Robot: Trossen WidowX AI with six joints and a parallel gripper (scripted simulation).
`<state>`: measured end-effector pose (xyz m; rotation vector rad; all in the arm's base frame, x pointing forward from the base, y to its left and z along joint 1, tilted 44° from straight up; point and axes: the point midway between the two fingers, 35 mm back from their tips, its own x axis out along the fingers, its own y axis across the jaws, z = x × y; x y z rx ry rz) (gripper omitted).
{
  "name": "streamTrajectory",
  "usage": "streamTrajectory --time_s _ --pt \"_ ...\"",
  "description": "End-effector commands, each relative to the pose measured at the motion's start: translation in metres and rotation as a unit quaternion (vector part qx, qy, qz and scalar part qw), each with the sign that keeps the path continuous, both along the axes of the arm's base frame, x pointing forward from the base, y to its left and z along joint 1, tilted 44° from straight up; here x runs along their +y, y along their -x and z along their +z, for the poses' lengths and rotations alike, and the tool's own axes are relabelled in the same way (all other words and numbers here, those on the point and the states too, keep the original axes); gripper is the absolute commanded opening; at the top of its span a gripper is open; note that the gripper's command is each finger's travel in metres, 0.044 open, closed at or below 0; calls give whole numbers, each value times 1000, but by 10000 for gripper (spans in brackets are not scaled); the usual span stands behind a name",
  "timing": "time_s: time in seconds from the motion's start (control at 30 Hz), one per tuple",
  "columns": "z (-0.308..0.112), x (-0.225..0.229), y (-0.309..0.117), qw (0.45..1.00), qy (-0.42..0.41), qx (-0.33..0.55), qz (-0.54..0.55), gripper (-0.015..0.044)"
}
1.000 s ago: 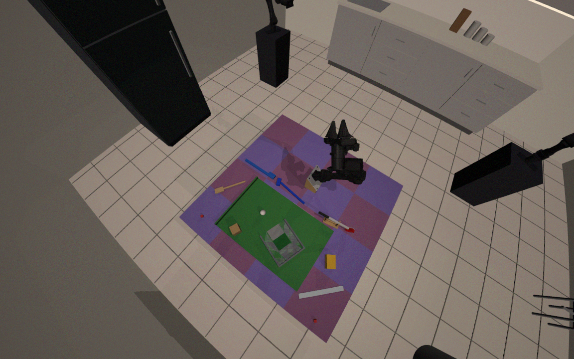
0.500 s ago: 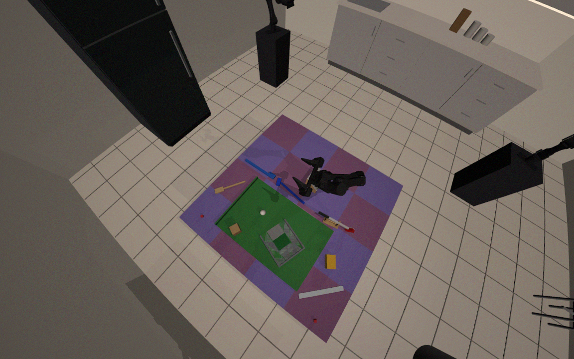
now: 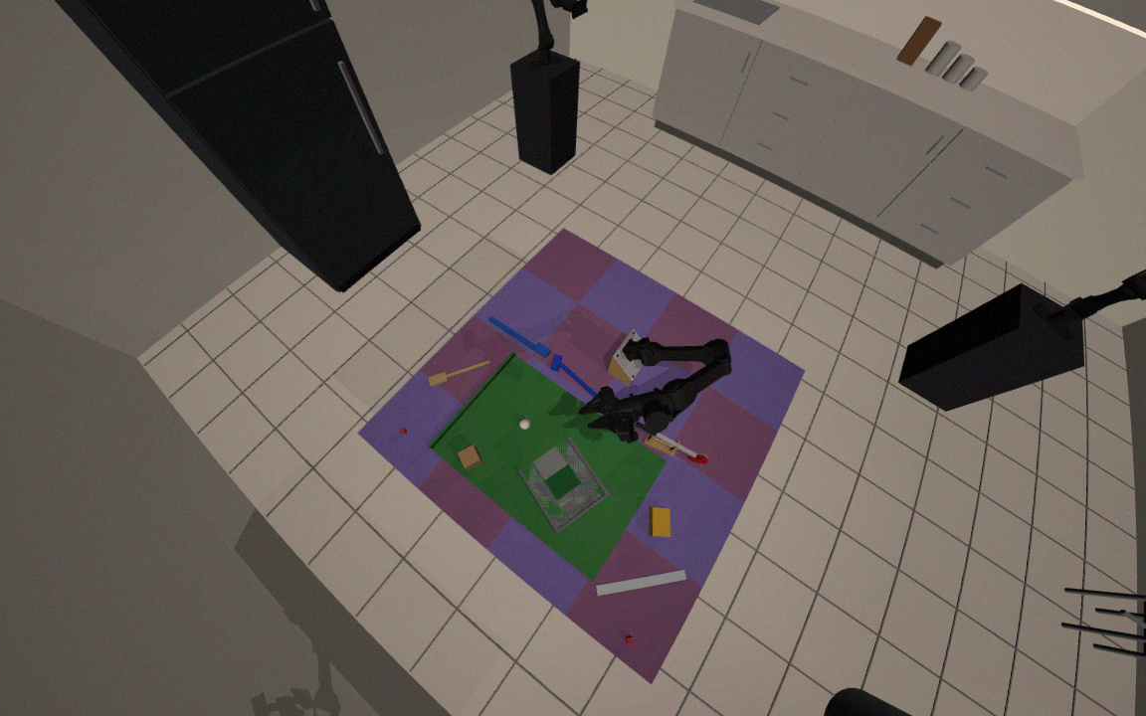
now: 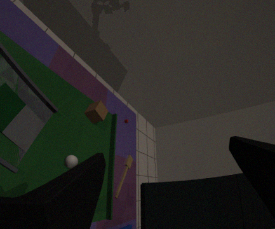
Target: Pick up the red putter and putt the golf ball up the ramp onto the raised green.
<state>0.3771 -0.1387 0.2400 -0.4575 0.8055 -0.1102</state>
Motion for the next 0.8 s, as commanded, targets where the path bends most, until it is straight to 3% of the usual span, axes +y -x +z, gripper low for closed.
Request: streamTrajectory --time_s 0.0,0.23,0.53,0.77 --pt "-31 68 13 982 -10 70 178 440" --pt "-62 169 61 883 -42 129 450 440" --pt "-69 264 154 686 -115 113 710 440" --pt "-72 265 163 671 -122 108 723 440"
